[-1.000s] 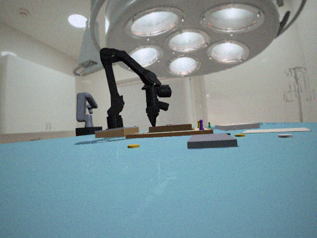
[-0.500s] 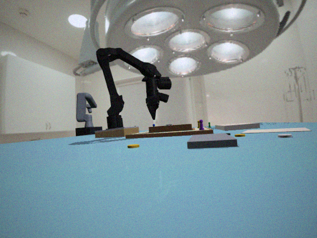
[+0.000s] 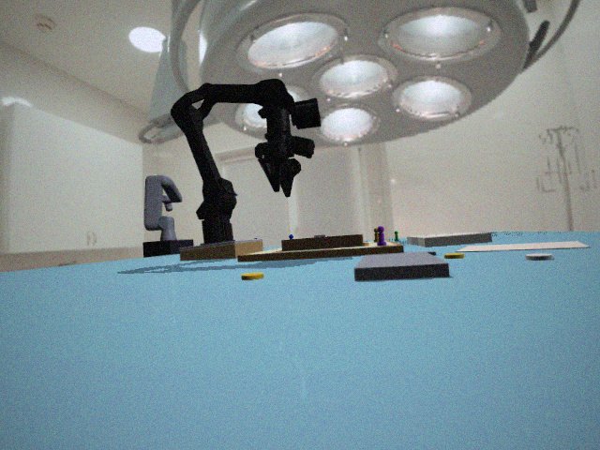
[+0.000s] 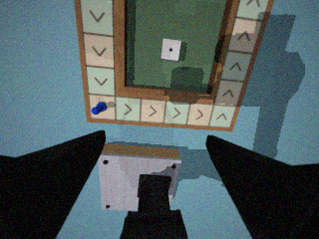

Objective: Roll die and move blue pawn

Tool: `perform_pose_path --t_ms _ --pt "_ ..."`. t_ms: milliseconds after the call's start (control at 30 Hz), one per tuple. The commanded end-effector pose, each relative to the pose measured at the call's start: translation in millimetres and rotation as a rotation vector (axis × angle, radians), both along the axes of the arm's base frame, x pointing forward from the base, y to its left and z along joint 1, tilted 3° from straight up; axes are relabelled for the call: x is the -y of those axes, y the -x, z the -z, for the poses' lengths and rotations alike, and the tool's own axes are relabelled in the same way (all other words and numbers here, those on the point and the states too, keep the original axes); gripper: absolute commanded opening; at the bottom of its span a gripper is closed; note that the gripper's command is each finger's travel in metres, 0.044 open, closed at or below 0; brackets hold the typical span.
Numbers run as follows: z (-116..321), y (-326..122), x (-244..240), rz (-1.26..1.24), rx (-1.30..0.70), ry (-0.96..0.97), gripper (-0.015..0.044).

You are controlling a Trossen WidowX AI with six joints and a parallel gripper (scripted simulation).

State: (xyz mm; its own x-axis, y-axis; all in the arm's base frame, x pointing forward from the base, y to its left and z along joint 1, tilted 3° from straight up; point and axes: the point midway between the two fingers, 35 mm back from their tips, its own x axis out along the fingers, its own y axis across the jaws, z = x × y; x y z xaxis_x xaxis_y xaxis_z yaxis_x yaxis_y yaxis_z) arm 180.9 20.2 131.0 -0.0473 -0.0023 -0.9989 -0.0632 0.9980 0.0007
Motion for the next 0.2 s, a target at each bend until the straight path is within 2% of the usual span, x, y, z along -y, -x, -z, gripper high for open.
perform_pose_path --t_ms 0,167 --pt "-16.1 6.7 21.5 0.05 0.002 0.005 0.044" --pt "-6.7 1.9 9.5 0.026 0.003 0.001 0.044"
